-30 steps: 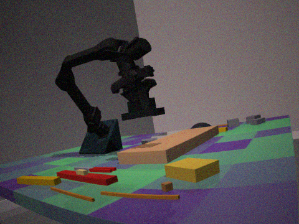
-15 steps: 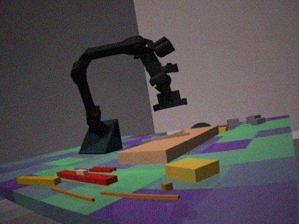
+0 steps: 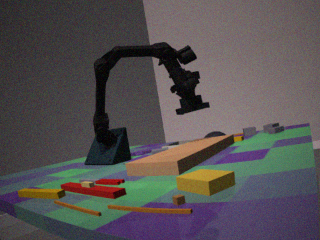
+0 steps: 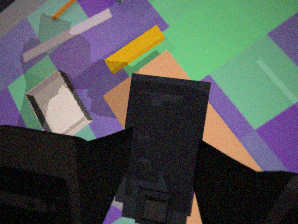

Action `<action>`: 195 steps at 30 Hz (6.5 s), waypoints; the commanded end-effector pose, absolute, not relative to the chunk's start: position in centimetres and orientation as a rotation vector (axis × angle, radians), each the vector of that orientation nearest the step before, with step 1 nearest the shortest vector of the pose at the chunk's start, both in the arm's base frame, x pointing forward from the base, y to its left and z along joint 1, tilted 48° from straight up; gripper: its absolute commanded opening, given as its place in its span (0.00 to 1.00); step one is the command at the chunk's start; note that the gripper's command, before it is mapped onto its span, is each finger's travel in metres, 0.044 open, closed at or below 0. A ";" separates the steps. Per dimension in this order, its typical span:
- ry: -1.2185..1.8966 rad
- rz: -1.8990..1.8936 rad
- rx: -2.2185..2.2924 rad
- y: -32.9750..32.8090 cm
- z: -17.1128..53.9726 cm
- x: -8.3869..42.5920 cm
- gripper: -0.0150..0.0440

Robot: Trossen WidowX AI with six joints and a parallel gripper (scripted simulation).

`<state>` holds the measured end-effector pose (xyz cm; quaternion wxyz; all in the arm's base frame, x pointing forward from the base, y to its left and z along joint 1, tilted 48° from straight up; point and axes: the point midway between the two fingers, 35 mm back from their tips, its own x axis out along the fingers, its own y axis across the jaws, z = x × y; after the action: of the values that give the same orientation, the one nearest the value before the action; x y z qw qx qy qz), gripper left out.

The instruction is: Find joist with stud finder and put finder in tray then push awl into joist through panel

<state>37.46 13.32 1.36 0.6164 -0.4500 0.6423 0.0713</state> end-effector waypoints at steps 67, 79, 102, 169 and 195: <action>1.653 0.845 -1.480 20.6 -23.6 18.7 0.25; 1.653 0.844 -1.480 19.4 -24.7 18.5 0.25; 1.655 0.840 -1.474 18.8 -25.2 18.5 0.74; 1.473 -0.914 -0.370 -11.2 7.5 22.3 1.00; 1.472 -0.917 -0.373 -14.2 4.9 21.9 1.00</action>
<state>22.24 -13.97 5.37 0.6370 -0.1574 0.6378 -0.4032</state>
